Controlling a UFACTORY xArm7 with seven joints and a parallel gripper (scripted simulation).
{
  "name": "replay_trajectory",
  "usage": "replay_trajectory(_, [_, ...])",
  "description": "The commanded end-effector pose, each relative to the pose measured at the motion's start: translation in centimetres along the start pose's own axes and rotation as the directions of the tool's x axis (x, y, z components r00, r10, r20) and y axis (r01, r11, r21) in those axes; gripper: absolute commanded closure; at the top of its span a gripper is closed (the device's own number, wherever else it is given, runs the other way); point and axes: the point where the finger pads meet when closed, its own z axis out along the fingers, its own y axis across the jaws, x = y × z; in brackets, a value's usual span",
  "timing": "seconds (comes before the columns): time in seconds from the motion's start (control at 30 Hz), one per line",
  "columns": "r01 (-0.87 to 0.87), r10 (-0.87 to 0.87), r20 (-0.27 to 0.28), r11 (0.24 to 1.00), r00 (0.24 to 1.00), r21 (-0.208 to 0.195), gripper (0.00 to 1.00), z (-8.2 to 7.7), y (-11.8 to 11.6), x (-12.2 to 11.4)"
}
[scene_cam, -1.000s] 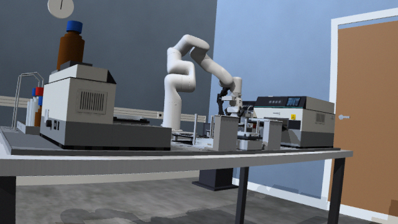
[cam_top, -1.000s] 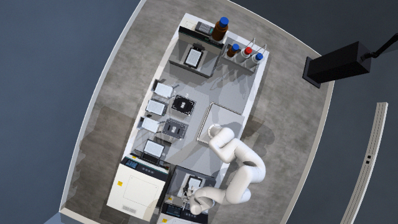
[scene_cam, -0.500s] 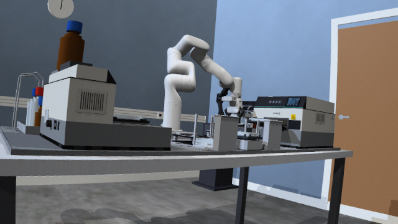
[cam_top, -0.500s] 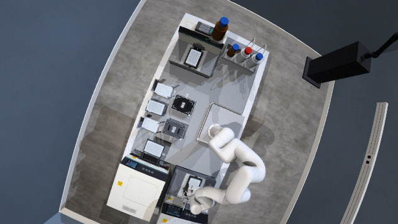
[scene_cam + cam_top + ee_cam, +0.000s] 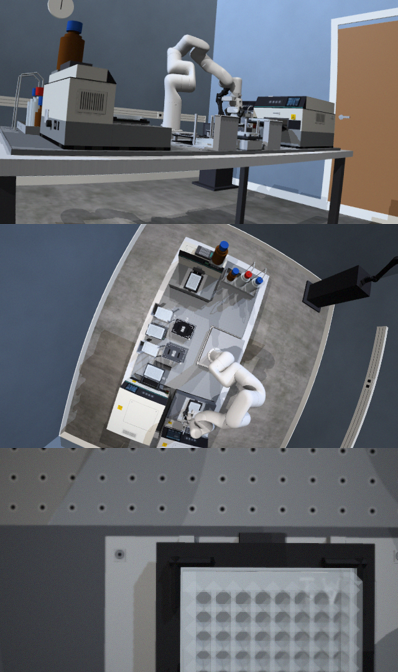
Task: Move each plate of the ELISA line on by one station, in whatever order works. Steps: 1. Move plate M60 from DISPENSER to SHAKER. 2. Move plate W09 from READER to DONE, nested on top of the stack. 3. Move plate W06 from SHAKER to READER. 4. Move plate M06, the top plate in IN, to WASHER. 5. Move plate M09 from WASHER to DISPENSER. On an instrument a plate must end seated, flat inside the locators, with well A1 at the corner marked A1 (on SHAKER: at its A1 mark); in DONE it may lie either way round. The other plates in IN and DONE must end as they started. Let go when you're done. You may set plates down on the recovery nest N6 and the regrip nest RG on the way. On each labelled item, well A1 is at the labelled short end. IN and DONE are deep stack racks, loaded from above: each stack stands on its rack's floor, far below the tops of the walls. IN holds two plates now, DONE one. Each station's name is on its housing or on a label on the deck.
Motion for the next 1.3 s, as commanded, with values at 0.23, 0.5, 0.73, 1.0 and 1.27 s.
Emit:
replay_trajectory(0.23, [0.0, 0.0, 0.003, 1.0, 1.0, 0.0, 0.0, -0.5, 0.0, -0.1])
replay_trajectory(0.5, [0.0, 0.0, 0.003, 1.0, 1.0, 0.0, 0.0, -1.6, 0.0, -0.1])
replay_trajectory(0.73, [0.0, 0.0, 0.003, 1.0, 1.0, 0.0, 0.0, -2.4, 0.0, -0.1])
replay_trajectory(1.0, [0.0, 0.0, 0.003, 1.0, 1.0, 0.0, 0.0, -3.3, 0.0, -0.1])
replay_trajectory(1.27, [0.0, 0.0, 0.003, 1.0, 1.0, 0.0, 0.0, -4.4, 0.0, -0.1])
